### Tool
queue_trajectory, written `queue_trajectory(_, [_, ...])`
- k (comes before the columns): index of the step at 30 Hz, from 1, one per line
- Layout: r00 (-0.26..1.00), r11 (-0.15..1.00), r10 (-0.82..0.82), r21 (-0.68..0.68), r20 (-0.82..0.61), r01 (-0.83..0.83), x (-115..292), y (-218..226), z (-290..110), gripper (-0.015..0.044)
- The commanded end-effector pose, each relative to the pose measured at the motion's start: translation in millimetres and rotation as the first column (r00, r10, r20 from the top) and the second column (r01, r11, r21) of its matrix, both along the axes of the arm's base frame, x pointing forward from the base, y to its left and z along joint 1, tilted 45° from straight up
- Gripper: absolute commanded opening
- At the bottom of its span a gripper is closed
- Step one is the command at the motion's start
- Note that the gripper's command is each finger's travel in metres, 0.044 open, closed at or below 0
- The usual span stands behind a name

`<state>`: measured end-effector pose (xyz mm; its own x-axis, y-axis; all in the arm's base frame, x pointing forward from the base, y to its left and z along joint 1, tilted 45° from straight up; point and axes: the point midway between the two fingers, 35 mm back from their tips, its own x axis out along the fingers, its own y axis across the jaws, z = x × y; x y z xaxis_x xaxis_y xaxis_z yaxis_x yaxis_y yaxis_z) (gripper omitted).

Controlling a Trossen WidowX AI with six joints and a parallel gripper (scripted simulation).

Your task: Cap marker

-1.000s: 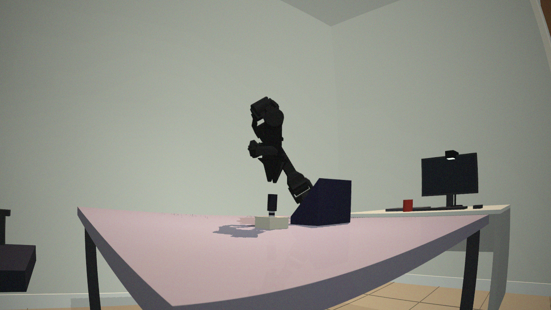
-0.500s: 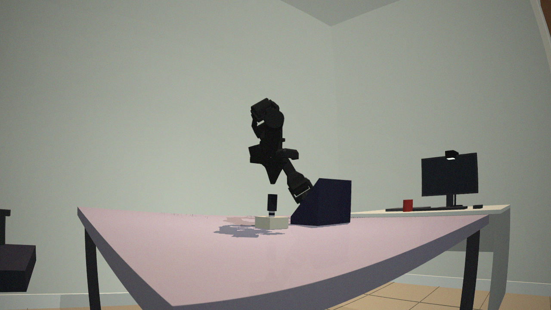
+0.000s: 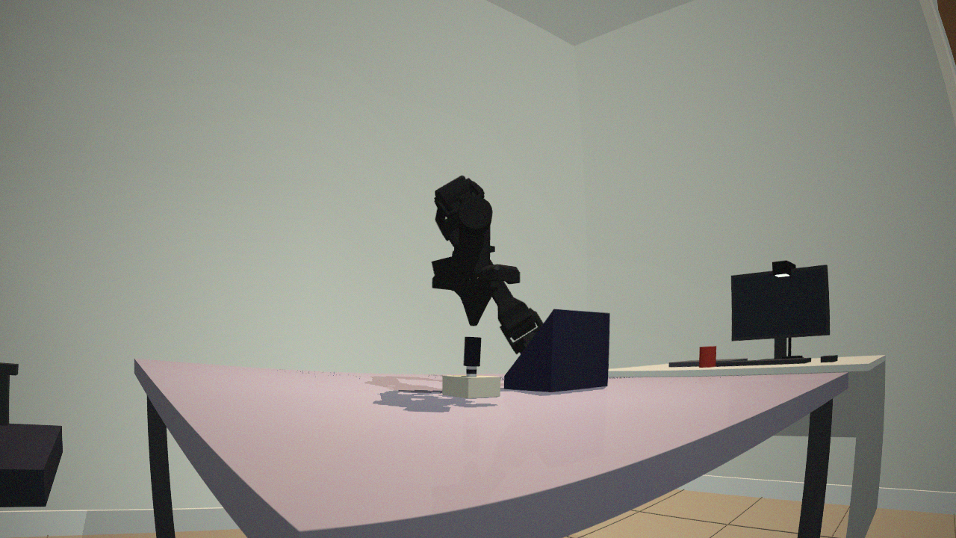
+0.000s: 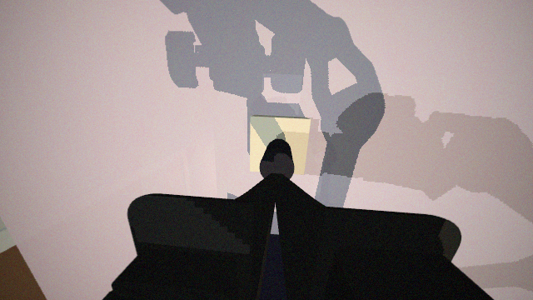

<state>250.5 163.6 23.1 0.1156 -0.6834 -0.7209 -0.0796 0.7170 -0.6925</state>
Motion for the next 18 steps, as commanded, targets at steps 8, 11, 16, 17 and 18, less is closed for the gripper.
queue_trajectory(8, [1.0,1.0,0.007,-0.006,-0.004,-0.007,2,-11,-11,0.0])
queue_trajectory(11, [1.0,1.0,0.007,-0.006,-0.004,-0.007,2,-14,-14,0.0])
queue_trajectory(16, [1.0,1.0,0.007,-0.006,-0.004,-0.007,3,-19,-19,0.0])
queue_trajectory(17, [1.0,1.0,0.007,-0.006,-0.003,-0.007,3,-20,-20,0.0])
queue_trajectory(18, [1.0,1.0,0.007,-0.006,-0.003,-0.007,4,-21,-21,0.0])
